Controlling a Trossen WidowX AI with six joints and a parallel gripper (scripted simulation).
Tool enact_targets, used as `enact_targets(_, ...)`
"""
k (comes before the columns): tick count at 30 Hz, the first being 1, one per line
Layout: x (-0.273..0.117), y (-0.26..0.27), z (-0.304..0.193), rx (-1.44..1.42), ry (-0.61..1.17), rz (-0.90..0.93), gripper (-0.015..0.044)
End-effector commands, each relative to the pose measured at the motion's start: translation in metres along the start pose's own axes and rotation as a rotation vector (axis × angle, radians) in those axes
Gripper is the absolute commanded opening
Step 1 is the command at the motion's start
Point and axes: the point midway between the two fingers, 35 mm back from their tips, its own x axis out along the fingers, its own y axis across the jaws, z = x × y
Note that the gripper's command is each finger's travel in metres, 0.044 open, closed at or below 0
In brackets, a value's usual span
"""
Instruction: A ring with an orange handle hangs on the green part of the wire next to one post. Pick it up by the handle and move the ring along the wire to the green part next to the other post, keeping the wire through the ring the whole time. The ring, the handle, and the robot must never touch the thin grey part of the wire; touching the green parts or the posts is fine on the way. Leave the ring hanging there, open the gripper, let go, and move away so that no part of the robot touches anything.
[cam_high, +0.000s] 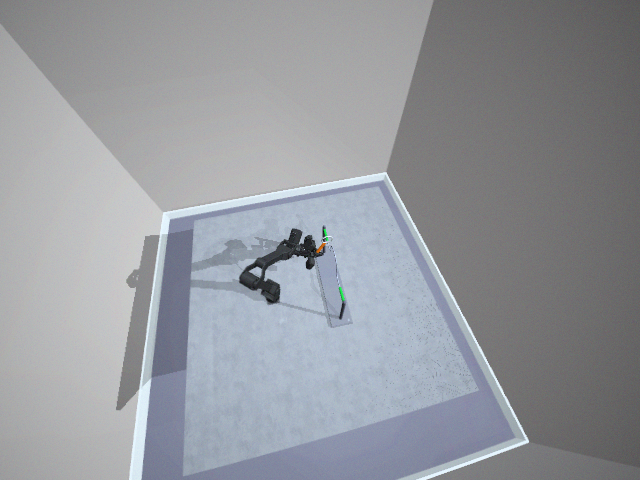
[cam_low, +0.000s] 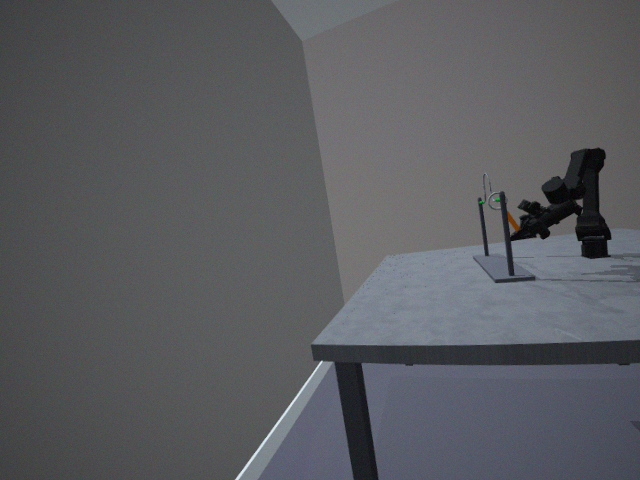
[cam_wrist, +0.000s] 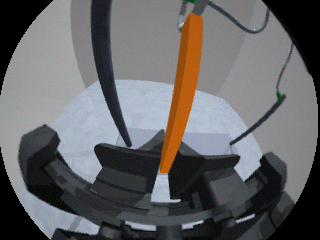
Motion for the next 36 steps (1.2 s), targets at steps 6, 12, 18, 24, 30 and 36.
enact_targets(6,-0.002,0.01,0.003,0.006,-0.007,-0.003,-0.015)
enact_targets(12,-0.001,0.012,0.0,0.006,-0.007,-0.003,-0.015)
enact_targets(18,0.003,0.013,-0.008,0.006,-0.007,-0.003,-0.015)
enact_targets(24,0.007,0.014,-0.014,0.006,-0.007,-0.003,-0.015)
enact_targets(30,0.007,0.014,-0.014,0.006,-0.007,-0.003,-0.015)
enact_targets(36,0.007,0.014,-0.014,0.006,-0.007,-0.003,-0.015)
